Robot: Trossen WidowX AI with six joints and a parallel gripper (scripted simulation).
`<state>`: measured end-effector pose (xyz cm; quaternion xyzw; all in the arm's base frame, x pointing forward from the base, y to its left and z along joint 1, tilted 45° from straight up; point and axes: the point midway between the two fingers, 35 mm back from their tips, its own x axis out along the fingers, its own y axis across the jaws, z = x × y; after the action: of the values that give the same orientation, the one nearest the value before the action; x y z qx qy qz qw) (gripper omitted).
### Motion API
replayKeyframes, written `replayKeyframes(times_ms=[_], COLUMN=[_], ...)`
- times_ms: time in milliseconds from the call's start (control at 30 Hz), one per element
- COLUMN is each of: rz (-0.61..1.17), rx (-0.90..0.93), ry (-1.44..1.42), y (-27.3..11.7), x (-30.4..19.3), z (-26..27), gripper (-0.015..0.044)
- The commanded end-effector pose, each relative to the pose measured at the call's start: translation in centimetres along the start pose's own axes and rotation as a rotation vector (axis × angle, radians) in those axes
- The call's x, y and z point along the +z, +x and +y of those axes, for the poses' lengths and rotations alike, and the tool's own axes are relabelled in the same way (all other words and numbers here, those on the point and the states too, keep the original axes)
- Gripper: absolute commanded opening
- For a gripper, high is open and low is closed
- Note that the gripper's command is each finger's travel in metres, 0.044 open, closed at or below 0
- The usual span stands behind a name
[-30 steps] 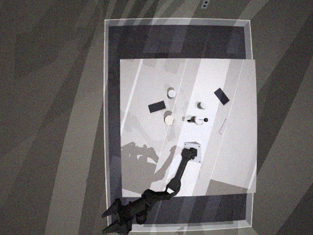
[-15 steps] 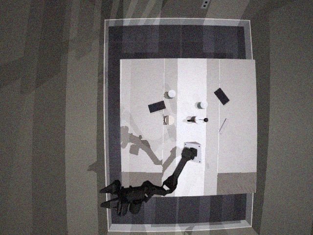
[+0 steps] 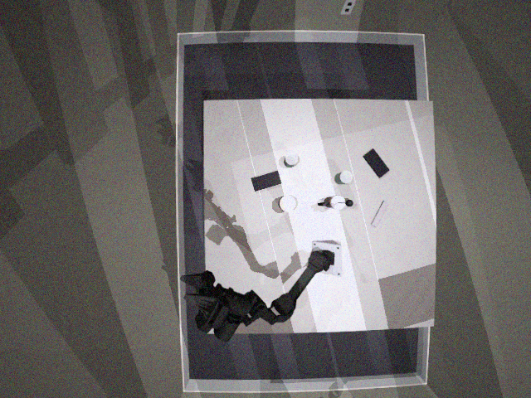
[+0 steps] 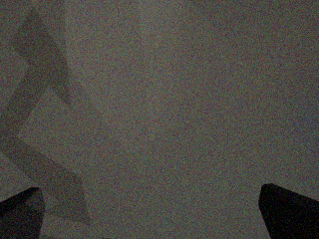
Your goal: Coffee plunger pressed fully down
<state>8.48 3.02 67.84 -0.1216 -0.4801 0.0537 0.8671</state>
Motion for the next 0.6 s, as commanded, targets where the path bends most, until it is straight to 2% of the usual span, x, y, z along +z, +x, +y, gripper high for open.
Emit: replayKeyframes(times_ms=[0,233,400,567], rz=[0.109,0.268,0.498,0.751], rx=[-0.026,-0.033,-0.027,-0.020], ry=[-0.005,-0.031,-0.040,-0.005], y=[0.4,0.4,-1.0,-4.4], x=[-4.2,-9.8,-17.5,-25.5], z=[-1.0,-2.1,-3.8,-5.9], gripper=[0.0440,0.0440,0.0440,0.0440])
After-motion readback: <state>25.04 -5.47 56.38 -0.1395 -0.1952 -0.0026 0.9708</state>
